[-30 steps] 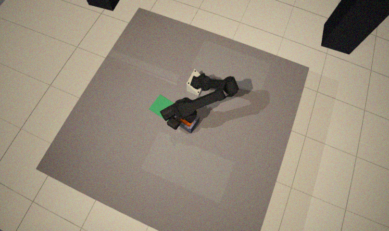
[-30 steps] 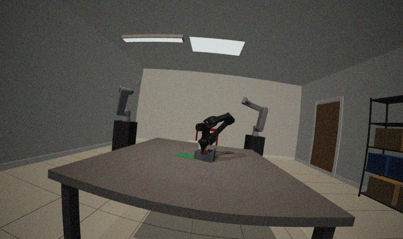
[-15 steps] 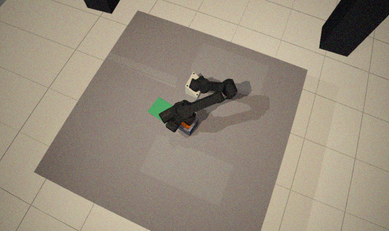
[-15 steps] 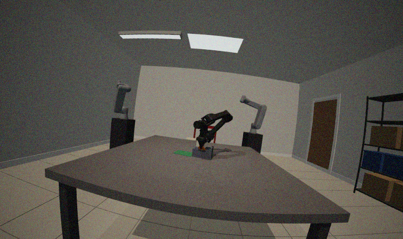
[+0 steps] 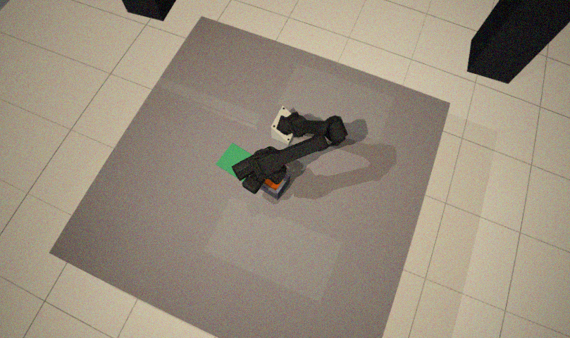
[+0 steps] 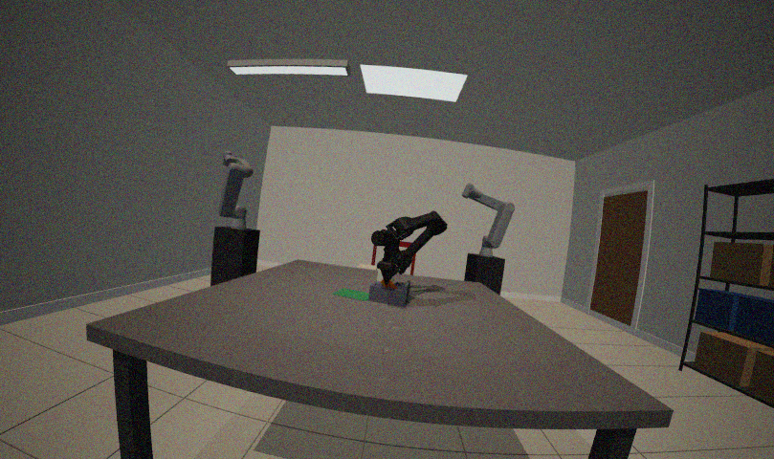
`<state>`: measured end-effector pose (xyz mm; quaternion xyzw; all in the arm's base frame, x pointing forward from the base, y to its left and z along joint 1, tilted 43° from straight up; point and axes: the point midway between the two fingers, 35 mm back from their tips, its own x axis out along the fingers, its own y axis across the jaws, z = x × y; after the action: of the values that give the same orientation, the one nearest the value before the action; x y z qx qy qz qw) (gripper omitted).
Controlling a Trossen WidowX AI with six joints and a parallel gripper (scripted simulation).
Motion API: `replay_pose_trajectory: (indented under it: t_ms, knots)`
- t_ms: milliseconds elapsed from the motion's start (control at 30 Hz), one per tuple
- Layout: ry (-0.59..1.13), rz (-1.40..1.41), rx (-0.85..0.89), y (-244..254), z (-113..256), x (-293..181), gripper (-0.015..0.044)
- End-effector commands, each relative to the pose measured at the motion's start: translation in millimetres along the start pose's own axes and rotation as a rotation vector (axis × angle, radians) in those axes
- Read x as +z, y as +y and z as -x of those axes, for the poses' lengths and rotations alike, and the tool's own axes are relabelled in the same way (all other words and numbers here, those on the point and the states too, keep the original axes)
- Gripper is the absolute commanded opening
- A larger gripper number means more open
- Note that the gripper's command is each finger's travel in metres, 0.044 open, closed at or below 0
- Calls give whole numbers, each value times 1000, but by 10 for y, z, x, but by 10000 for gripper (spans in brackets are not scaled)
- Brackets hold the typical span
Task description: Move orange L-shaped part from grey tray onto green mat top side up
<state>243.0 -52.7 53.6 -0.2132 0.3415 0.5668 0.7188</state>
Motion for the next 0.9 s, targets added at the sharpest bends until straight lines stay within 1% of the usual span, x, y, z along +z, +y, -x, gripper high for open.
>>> replay_pose_trajectory:
  t_ms: [0, 867]
  knots:
    - [1, 3, 1, -1, 62, 4, 0]
    - [-1, 1, 1, -1, 470, 4, 0]
